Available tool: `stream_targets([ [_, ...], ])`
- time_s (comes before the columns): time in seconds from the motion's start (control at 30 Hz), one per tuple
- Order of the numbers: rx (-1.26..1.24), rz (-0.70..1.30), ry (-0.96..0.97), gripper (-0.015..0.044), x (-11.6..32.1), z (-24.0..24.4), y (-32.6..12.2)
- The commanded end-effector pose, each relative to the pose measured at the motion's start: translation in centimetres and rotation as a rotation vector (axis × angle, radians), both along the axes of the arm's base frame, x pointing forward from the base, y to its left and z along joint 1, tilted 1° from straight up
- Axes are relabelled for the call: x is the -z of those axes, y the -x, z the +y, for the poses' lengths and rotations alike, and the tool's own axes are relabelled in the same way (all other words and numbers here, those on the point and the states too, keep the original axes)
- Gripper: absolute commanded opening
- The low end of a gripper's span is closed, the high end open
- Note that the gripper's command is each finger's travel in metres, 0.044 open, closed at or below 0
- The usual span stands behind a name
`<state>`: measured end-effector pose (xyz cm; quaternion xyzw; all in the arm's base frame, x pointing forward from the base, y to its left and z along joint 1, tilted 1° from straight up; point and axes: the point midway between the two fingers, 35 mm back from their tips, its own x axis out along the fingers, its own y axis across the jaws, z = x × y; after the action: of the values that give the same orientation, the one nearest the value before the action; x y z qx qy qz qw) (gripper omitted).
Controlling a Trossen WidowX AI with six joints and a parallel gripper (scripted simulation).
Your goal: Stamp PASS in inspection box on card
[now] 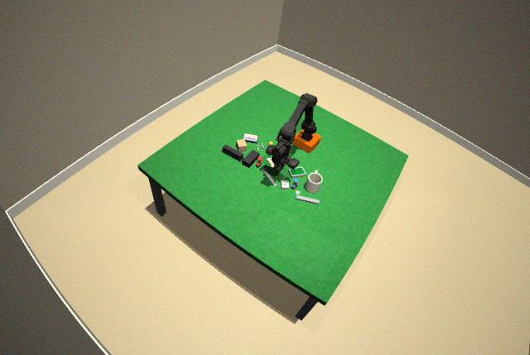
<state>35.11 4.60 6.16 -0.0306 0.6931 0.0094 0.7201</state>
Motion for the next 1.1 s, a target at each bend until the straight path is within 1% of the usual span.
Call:
stream_targets([
  [0.0, 0.003, 0.000, 0.005, 0.0000, -0.3, -0.1, 0.0],
  [0.8, 0.003, 0.000, 0.007, 0.0000, -1.4, 0.0, 0.3],
  [1.07, 0.003, 0.003, 0.004, 0.0000, -1.5, 3.2, 3.7],
])
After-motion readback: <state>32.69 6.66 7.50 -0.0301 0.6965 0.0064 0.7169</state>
